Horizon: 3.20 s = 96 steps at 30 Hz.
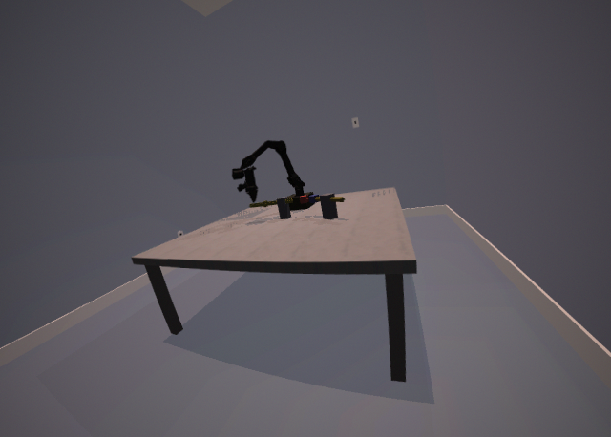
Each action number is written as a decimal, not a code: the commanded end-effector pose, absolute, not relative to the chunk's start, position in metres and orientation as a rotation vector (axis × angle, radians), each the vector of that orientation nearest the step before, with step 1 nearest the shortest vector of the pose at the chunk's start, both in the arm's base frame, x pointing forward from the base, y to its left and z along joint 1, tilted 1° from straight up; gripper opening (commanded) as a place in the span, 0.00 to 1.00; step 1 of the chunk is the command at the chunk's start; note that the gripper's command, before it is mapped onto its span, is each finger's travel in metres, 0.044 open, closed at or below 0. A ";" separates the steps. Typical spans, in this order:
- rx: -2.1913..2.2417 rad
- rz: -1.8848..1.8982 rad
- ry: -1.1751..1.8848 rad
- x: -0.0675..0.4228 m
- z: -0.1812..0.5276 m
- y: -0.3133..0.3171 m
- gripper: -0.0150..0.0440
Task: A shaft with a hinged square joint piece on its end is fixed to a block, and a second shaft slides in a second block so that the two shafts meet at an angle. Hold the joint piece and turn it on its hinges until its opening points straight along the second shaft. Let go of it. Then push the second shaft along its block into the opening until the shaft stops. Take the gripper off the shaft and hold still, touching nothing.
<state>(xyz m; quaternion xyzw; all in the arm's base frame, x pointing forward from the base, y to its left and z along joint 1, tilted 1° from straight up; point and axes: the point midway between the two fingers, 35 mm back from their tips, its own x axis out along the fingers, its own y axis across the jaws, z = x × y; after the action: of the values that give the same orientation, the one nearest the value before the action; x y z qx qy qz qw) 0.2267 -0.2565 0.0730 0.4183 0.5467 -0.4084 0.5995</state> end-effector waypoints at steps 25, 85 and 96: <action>1.390 -1.295 1.022 0.225 0.037 -0.254 1.00; 1.384 -1.297 1.021 0.227 0.017 -0.254 0.37; 1.384 -1.298 1.021 0.227 0.017 -0.254 0.37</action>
<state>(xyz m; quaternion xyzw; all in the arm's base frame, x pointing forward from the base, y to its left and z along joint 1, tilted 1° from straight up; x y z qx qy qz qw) 0.2267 -0.2545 0.0175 0.5658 0.4172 -0.5304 0.4738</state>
